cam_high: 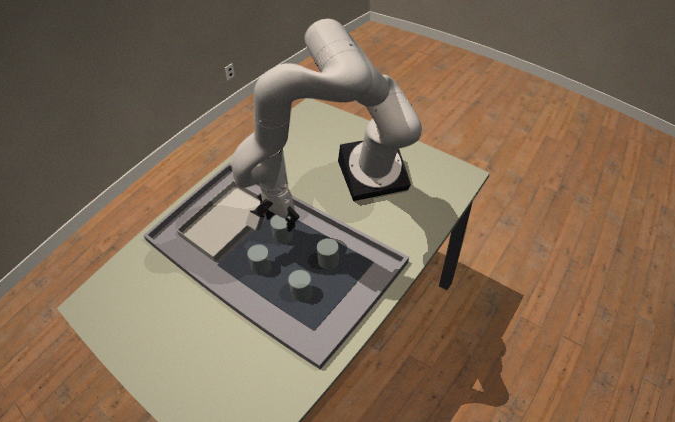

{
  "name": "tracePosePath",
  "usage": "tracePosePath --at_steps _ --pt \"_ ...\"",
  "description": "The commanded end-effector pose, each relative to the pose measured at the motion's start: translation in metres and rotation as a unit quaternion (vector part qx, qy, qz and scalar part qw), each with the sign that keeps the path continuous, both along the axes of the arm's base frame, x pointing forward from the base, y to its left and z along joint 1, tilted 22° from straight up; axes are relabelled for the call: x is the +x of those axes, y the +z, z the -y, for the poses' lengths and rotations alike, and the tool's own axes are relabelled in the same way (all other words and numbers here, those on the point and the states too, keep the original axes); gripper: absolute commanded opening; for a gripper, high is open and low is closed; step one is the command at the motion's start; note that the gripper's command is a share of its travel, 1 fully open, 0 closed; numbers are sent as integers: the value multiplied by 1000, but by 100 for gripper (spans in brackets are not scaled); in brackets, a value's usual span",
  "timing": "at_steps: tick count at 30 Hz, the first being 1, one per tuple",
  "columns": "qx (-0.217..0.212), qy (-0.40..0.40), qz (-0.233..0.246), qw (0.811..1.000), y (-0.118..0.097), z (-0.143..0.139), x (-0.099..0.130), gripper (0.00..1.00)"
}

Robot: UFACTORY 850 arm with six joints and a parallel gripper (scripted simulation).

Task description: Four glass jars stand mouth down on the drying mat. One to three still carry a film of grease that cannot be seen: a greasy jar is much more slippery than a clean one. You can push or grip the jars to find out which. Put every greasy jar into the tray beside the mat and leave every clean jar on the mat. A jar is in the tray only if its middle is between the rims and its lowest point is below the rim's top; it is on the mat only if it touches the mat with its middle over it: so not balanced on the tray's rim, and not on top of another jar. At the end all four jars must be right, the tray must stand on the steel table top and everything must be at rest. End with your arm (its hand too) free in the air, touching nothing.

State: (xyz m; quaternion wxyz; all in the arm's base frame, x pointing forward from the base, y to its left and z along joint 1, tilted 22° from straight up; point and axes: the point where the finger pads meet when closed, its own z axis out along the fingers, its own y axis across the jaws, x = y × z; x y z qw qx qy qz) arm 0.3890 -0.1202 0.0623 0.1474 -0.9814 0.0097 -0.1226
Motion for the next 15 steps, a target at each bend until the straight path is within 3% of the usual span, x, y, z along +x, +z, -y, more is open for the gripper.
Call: tracePosePath --at_steps 1,15 --pt "-1 0 2 1000 -6 -2 2 100" --pt "-1 0 2 1000 -24 -7 7 100"
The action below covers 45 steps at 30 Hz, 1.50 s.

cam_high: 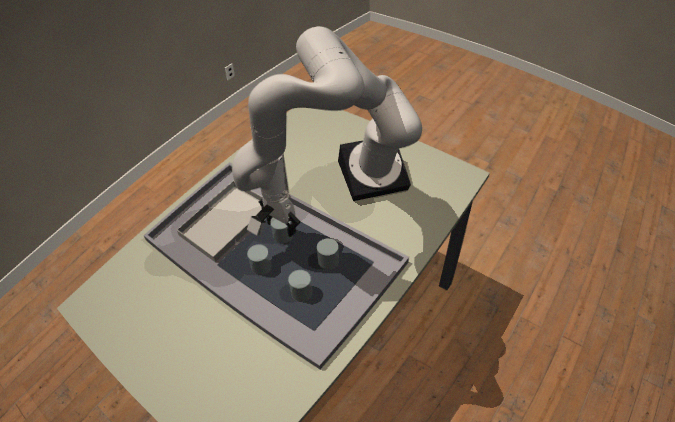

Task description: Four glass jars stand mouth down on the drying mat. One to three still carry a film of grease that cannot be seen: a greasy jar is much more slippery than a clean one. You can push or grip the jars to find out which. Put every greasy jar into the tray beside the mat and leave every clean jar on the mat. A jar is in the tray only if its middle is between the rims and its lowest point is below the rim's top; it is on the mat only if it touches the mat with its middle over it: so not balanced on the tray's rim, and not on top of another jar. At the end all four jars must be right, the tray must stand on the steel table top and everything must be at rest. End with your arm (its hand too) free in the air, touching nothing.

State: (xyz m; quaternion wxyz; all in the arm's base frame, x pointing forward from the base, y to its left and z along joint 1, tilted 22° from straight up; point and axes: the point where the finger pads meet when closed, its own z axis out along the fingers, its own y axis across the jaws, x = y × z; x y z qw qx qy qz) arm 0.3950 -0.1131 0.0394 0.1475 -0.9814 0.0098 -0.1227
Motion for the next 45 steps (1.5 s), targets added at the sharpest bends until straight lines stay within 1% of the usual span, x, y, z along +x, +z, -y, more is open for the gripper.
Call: tracePosePath --at_steps 1,3,4,17,18,34,35,45 --pt "-1 0 1 1000 -1 0 1 100" --pt "-1 0 1 1000 -1 0 1 100" --pt "-1 0 1 1000 -1 0 1 93" --pt "-1 0 1 1000 -1 0 1 93" --pt "-1 0 1 1000 -1 0 1 90" --pt "-1 0 1 1000 -1 0 1 90" --pt "-1 0 1 1000 -1 0 1 87" --pt "-1 0 1 1000 -1 0 1 87"
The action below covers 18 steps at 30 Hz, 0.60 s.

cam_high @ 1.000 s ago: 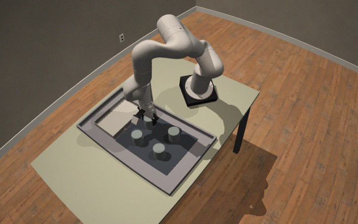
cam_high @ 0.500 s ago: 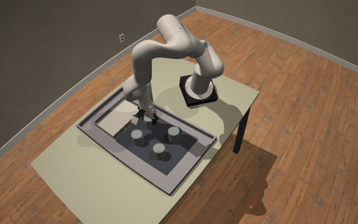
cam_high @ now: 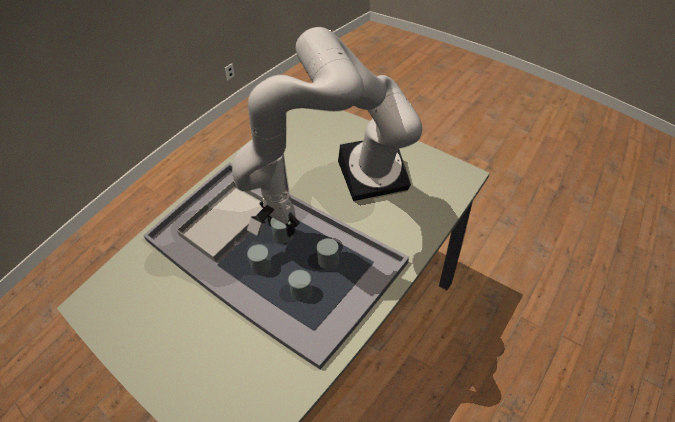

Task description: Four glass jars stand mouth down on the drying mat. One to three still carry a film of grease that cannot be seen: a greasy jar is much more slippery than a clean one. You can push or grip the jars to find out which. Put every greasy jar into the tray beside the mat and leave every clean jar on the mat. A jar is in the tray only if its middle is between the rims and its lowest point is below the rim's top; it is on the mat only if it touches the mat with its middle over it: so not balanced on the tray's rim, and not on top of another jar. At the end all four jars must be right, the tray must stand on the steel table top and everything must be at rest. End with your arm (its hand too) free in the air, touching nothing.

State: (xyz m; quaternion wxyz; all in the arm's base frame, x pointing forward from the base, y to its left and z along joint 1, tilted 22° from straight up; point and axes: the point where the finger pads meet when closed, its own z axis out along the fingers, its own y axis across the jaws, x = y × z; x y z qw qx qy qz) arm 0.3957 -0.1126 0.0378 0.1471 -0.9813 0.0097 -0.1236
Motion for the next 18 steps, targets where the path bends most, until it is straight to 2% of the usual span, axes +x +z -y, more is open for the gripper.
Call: tracePosePath --at_steps 1,18 --pt "0 0 1 1000 0 0 1 87" --pt "0 0 1 1000 0 0 1 84"
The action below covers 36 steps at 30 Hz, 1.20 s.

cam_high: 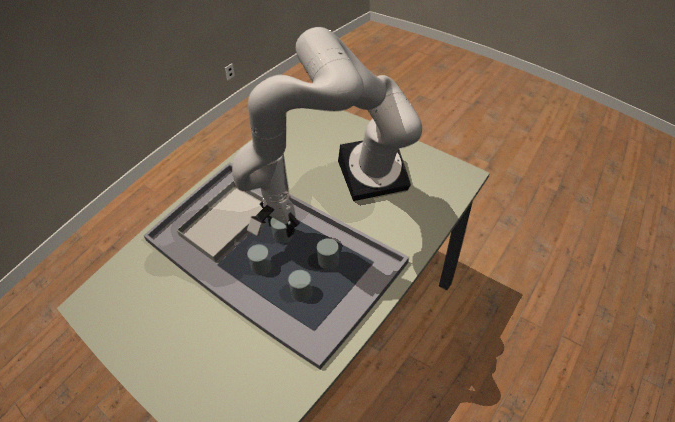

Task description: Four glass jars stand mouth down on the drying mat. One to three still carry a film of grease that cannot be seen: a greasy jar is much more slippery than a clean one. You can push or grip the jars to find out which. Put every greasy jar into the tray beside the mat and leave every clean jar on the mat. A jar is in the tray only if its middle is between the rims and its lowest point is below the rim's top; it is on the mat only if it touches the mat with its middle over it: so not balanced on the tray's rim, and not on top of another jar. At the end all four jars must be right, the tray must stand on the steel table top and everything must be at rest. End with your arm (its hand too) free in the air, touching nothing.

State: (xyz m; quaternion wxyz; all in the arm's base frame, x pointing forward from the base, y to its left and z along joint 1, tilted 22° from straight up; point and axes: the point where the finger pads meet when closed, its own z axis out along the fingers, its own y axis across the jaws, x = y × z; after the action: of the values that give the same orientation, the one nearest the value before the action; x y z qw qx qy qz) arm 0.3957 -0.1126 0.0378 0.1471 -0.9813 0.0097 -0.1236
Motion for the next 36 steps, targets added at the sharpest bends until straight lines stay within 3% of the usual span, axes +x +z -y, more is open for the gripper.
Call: tracePosePath --at_steps 1,36 --pt "0 0 1 1000 0 0 1 84" --pt "0 0 1 1000 0 0 1 78"
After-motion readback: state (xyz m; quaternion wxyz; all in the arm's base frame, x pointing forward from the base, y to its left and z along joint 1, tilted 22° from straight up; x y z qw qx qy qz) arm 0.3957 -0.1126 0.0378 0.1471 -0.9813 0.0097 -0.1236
